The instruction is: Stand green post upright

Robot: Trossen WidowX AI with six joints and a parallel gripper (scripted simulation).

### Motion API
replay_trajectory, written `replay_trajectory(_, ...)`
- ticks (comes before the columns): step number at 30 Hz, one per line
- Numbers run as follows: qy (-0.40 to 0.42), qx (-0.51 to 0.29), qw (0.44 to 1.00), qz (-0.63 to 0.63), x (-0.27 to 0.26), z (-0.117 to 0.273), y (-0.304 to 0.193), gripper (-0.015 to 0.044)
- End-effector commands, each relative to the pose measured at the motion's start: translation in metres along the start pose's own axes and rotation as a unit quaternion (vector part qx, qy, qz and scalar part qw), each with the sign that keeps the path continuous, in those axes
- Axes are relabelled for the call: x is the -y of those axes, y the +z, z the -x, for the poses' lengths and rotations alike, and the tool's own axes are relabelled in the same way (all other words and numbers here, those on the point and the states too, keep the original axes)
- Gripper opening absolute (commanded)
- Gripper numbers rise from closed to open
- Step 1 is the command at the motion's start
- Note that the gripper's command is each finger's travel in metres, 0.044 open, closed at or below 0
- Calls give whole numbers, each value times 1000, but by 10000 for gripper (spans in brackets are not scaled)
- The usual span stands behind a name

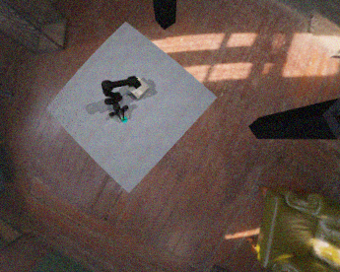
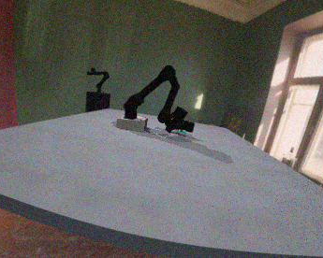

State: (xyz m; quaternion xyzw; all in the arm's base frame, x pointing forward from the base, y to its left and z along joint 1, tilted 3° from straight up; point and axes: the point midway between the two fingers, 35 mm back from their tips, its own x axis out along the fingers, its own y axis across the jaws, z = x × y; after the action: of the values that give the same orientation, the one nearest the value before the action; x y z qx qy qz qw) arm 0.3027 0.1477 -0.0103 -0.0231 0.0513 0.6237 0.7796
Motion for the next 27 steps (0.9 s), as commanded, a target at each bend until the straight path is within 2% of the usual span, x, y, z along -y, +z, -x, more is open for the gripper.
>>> replay_trajectory(1, -1, 0, 1000, 2, 1, 0, 0, 206)
replay_trajectory(8, -1, 0, 1000, 2, 1, 0, 0, 390)
replay_trajectory(9, -1, 0, 1000, 2, 1, 0, 0, 400)
replay_trajectory(27, 1, 1, 1000, 4, 3, 7, 78, 400)
